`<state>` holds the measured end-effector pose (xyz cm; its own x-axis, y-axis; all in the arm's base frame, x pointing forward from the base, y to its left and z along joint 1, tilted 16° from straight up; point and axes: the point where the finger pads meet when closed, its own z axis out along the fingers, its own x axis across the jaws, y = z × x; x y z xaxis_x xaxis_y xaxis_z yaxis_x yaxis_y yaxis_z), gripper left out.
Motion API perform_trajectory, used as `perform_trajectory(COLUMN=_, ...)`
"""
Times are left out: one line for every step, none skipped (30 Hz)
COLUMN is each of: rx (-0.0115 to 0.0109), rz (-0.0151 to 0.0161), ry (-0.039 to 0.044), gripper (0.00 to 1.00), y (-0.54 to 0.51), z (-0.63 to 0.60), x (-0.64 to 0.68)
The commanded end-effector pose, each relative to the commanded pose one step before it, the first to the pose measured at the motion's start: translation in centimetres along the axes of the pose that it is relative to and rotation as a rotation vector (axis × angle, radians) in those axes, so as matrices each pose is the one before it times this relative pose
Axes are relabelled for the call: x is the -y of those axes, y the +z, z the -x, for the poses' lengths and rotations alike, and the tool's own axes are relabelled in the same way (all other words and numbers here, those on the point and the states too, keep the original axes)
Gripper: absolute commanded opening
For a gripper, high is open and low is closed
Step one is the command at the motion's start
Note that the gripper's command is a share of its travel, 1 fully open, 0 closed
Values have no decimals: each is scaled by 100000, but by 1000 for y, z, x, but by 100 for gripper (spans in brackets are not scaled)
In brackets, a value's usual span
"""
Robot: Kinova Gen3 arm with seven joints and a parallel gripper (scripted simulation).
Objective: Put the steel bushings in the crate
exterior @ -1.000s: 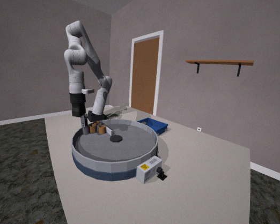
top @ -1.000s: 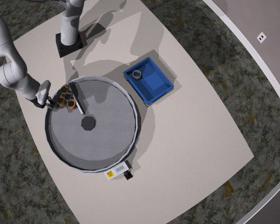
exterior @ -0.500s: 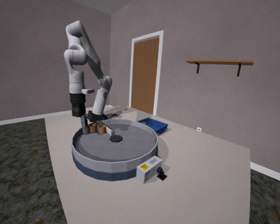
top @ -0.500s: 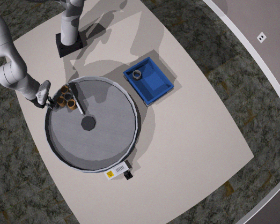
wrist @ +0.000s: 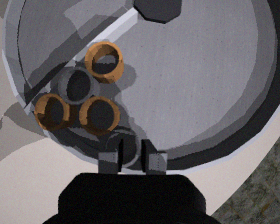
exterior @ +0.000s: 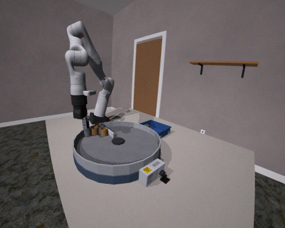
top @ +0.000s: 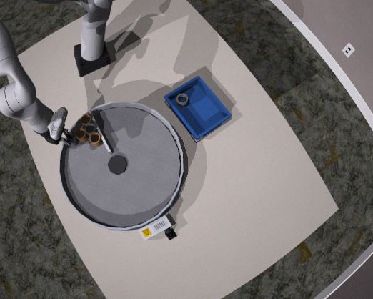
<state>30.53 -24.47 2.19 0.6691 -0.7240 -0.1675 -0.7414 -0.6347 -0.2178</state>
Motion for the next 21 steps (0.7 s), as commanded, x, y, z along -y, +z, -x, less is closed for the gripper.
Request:
perform_trajectory(rx=-545, rz=122, ry=324, gripper=45, y=79, z=-154, x=-54)
perform_trajectory(rx=0, rz=0, ry=0, gripper=45, y=0, z=0, x=0)
perform_trajectory(rx=0, rz=0, ry=0, gripper=45, y=0, z=0, x=0)
perform_trajectory(rx=300, rz=-72, ry=-251, gripper=45, y=-114, z=82, x=40)
perform_trajectory(rx=-75, rz=18, ry=63, gripper=45, y=28, z=-21, x=-10)
perform_trajectory(rx=-75, rz=18, ry=63, gripper=45, y=28, z=-21, x=-10)
perform_trajectory(rx=-75, rz=18, ry=63, gripper=45, y=28, z=-21, x=-10)
perform_trajectory(rx=-75, rz=18, ry=63, gripper=45, y=28, z=-21, x=-10)
perform_trajectory(rx=0, rz=0, ry=0, gripper=45, y=0, z=0, x=0)
perform_trajectory(rx=0, rz=0, ry=0, gripper=45, y=0, z=0, x=0)
perform_trajectory(rx=0, rz=0, ry=0, gripper=45, y=0, z=0, x=0)
perform_trajectory(rx=0, rz=0, ry=0, gripper=45, y=0, z=0, x=0)
perform_trajectory(rx=0, rz=0, ry=0, gripper=45, y=0, z=0, x=0)
perform_trajectory(rx=0, rz=0, ry=0, gripper=45, y=0, z=0, x=0)
perform_trajectory(rx=0, rz=0, ry=0, gripper=45, y=0, z=0, x=0)
perform_trajectory(rx=0, rz=0, ry=0, gripper=45, y=0, z=0, x=0)
perform_trajectory(rx=0, rz=0, ry=0, gripper=45, y=0, z=0, x=0)
perform_trajectory(rx=0, rz=0, ry=0, gripper=45, y=0, z=0, x=0)
perform_trajectory(rx=0, rz=0, ry=0, gripper=45, y=0, z=0, x=0)
perform_trajectory(rx=0, rz=0, ry=0, gripper=45, y=0, z=0, x=0)
perform_trajectory(rx=300, rz=-72, ry=-251, gripper=45, y=-1242, z=103, x=50)
